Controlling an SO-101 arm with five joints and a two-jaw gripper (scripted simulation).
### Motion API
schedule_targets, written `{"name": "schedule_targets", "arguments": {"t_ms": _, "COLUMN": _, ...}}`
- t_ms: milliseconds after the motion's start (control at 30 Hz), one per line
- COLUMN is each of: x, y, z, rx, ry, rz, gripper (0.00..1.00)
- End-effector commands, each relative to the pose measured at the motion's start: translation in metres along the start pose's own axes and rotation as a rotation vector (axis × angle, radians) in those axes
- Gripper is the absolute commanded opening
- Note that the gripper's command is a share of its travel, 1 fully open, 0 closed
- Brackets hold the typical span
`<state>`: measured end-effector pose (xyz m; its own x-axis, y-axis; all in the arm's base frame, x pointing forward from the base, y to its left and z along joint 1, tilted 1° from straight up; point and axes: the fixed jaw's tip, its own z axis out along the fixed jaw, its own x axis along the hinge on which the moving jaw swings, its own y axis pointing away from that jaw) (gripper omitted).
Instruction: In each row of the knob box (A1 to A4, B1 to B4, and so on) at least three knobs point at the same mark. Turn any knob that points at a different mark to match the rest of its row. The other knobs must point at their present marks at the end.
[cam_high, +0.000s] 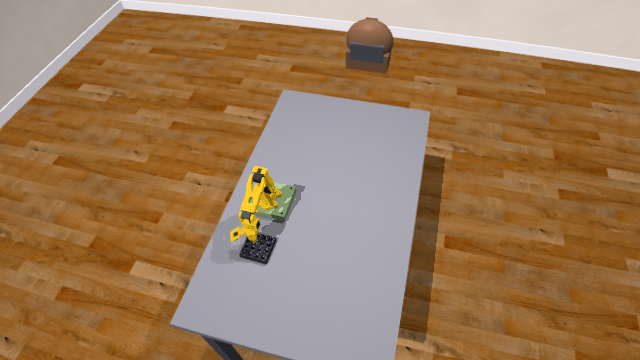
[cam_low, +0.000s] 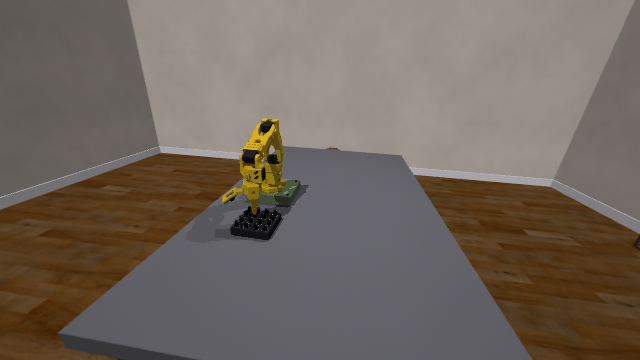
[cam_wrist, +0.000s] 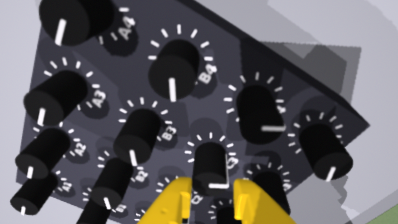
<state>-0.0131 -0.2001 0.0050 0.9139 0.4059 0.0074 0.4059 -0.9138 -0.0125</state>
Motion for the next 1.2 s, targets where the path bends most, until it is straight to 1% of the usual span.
{"name": "schedule_targets", "arguments": {"t_ms": 0, "x": 0.0, "y": -0.001, "z": -0.009, "rx": 0.0, "ry": 0.0, "rz": 0.01, "gripper": 0.08}}
{"name": "schedule_targets", "arguments": {"t_ms": 133, "x": 0.0, "y": -0.001, "z": -0.014, "rx": 0.001, "ry": 0.0, "rz": 0.01, "gripper": 0.08}}
{"name": "schedule_targets", "arguments": {"t_ms": 200, "x": 0.0, "y": -0.001, "z": -0.014, "rx": 0.001, "ry": 0.0, "rz": 0.01, "gripper": 0.08}}
{"name": "schedule_targets", "arguments": {"t_ms": 467, "x": 0.0, "y": -0.002, "z": -0.021, "rx": 0.001, "ry": 0.0, "rz": 0.01, "gripper": 0.08}}
{"name": "schedule_targets", "arguments": {"t_ms": 900, "x": 0.0, "y": -0.002, "z": -0.023, "rx": 0.001, "ry": 0.0, "rz": 0.01, "gripper": 0.08}}
{"name": "schedule_targets", "arguments": {"t_ms": 1167, "x": 0.003, "y": -0.008, "z": -0.024, "rx": 0.001, "ry": 0.0, "rz": 0.01, "gripper": 0.08}}
